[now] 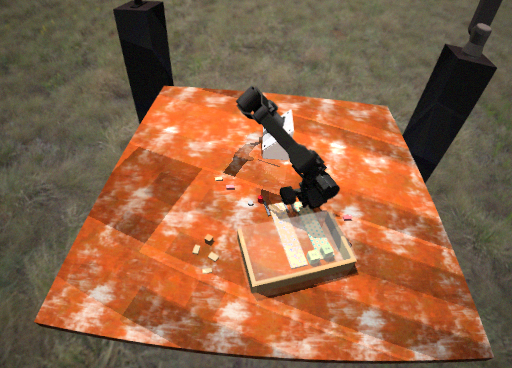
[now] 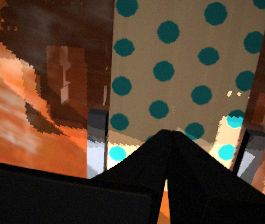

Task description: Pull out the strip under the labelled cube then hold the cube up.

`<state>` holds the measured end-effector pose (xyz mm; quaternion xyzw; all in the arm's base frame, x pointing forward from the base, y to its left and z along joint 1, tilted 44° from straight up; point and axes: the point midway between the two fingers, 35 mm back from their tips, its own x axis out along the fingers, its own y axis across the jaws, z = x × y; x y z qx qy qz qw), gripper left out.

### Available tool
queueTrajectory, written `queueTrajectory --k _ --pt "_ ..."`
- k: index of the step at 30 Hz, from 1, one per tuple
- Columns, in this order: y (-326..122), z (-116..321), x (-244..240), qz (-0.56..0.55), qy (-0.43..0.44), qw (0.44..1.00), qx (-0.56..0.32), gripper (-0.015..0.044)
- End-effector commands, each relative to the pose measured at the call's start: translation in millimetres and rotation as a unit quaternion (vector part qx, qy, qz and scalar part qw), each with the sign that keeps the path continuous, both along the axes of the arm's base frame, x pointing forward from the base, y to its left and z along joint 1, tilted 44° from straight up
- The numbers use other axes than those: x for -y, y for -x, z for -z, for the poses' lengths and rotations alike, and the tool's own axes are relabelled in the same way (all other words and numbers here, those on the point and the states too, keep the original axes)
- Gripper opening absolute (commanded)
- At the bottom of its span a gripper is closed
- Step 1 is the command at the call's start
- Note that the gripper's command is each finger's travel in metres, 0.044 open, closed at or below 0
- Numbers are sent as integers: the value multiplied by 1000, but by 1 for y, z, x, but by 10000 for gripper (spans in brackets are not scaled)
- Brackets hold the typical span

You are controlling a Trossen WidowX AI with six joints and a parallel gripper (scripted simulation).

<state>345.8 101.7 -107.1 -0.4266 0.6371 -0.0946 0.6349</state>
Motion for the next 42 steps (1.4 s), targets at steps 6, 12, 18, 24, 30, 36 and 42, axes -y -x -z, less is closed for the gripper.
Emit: queueTrajectory --k 6,12,18,24,30,36,42 --pt "-1 1 2 -1 3 1000 -1 0" --pt "-1 2 2 -1 3 1000 -1 0" --pt "-2 2 3 -1 3 1000 -1 0" --pt "-2 3 3 -1 3 1000 -1 0" --pt "-2 3 3 -1 3 1000 -1 0" --pt "4 2 6 -1 3 1000 -1 0" --pt "12 2 9 -1 3 1000 -1 0"
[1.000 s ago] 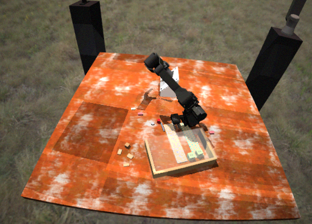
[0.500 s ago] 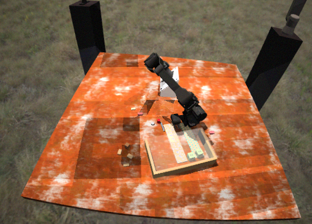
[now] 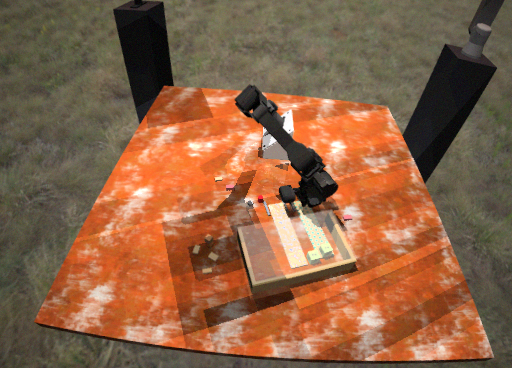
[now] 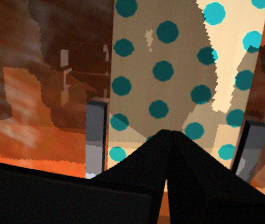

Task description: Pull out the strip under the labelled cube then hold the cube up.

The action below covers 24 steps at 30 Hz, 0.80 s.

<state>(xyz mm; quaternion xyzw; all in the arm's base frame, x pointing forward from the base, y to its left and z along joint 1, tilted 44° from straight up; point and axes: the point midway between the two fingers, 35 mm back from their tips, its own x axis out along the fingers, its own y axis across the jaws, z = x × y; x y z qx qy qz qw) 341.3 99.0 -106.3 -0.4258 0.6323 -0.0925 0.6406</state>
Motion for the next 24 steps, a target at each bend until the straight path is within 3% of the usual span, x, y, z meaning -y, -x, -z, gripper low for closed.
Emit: queueTrajectory --k 1,24 --pt "9 2 7 2 7 1000 -7 0" --pt "41 -2 22 2 7 1000 -8 0"
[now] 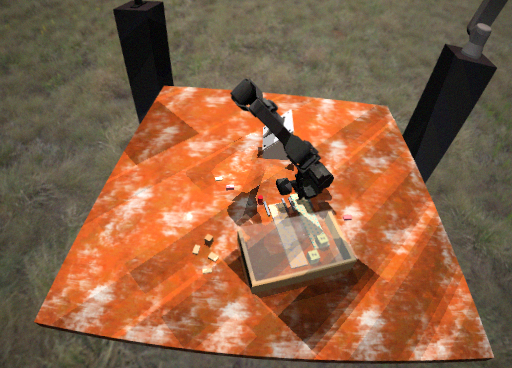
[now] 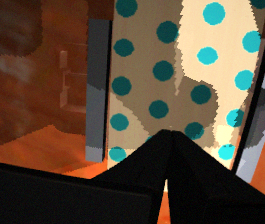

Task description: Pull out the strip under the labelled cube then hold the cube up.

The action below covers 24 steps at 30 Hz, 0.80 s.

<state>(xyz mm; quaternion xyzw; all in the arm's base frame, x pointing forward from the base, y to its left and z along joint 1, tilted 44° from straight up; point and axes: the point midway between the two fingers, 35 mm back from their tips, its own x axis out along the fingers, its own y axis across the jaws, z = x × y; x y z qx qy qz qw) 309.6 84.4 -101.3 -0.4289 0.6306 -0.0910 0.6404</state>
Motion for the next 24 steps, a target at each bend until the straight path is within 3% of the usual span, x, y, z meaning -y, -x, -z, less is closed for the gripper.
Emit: queueTrajectory --k 1,24 --pt "11 3 8 6 6 1000 -8 0" --pt "42 -2 23 6 6 1000 -9 0"
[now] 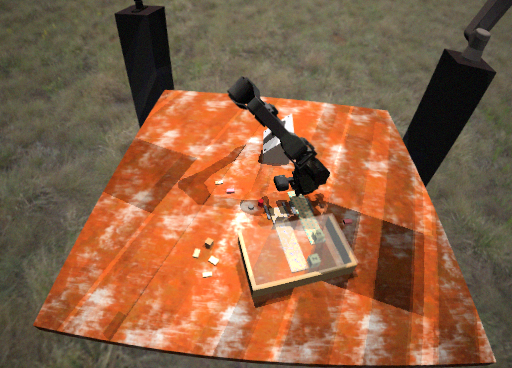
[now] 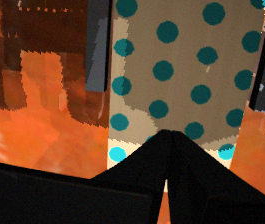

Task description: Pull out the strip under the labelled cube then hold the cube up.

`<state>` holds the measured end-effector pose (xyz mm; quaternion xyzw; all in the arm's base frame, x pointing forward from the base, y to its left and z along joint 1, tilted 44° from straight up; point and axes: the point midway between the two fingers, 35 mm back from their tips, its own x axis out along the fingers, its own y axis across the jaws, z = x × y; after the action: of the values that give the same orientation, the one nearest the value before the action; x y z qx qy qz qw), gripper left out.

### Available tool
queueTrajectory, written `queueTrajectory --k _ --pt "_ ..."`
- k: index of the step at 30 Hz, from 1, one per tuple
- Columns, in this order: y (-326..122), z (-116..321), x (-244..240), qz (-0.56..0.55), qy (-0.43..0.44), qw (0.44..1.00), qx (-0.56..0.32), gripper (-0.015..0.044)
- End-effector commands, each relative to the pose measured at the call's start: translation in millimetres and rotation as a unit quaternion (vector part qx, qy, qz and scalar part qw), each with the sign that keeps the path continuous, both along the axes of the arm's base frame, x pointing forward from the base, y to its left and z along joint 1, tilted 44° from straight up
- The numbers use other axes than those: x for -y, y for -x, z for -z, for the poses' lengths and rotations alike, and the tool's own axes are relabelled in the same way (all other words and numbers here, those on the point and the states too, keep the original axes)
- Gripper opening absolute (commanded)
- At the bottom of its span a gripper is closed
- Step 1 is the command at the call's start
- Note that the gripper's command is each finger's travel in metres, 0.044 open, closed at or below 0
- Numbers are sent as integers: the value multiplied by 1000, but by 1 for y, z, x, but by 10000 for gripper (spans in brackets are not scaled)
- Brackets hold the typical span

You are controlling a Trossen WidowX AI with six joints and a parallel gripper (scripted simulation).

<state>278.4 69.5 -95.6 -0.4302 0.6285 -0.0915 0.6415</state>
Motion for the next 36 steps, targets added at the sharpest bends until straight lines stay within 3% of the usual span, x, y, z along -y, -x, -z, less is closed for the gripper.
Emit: queueTrajectory --k 1,36 --pt "12 3 9 7 6 1000 -12 0" --pt "59 -6 30 7 6 1000 -13 0"
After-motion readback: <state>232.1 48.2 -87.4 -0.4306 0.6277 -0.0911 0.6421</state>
